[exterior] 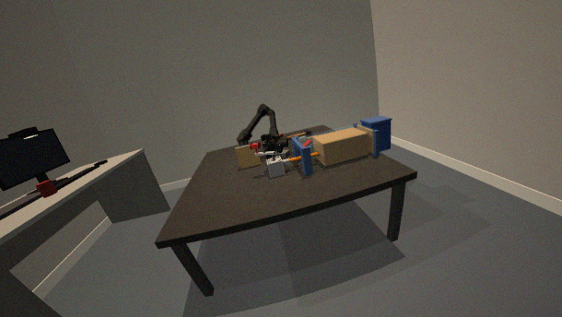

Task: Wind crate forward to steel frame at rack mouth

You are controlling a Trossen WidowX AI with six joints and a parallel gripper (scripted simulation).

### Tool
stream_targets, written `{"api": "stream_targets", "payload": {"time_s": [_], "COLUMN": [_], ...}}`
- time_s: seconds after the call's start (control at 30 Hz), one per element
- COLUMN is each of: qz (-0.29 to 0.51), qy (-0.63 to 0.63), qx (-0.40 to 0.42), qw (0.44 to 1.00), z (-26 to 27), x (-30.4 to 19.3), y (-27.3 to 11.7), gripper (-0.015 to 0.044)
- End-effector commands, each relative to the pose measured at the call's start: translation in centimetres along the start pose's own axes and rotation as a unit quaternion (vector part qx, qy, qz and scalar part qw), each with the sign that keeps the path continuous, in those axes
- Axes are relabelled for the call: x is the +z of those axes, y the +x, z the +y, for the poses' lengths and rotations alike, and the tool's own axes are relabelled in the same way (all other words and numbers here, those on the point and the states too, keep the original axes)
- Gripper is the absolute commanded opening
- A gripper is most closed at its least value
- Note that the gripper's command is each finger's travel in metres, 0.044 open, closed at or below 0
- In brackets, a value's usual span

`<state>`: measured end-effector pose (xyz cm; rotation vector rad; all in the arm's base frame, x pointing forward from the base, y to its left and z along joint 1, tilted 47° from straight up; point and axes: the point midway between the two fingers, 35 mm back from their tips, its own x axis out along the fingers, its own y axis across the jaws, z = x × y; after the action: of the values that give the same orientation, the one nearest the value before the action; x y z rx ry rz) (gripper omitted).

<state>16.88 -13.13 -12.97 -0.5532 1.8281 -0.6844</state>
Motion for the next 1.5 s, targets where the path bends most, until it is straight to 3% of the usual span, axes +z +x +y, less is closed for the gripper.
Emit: {"api": "stream_targets", "payload": {"time_s": [0.0, 0.7, 1.0, 1.47], "qz": [-0.001, 0.001, 0.001, 0.001], "qy": [0.001, 0.000, -0.003, -0.003], "qx": [-0.002, -0.001, 0.001, 0.001], "qw": [1.000, 1.000, 1.000, 1.000], "z": [-0.04, 0.67, 0.64, 0.64], "x": [0.10, 0.01, -0.03, -0.03], "y": [-0.03, 0.07, 0.07, 0.07], "gripper": [0.0000, 0.0000, 0.0236, 0.0240]}}
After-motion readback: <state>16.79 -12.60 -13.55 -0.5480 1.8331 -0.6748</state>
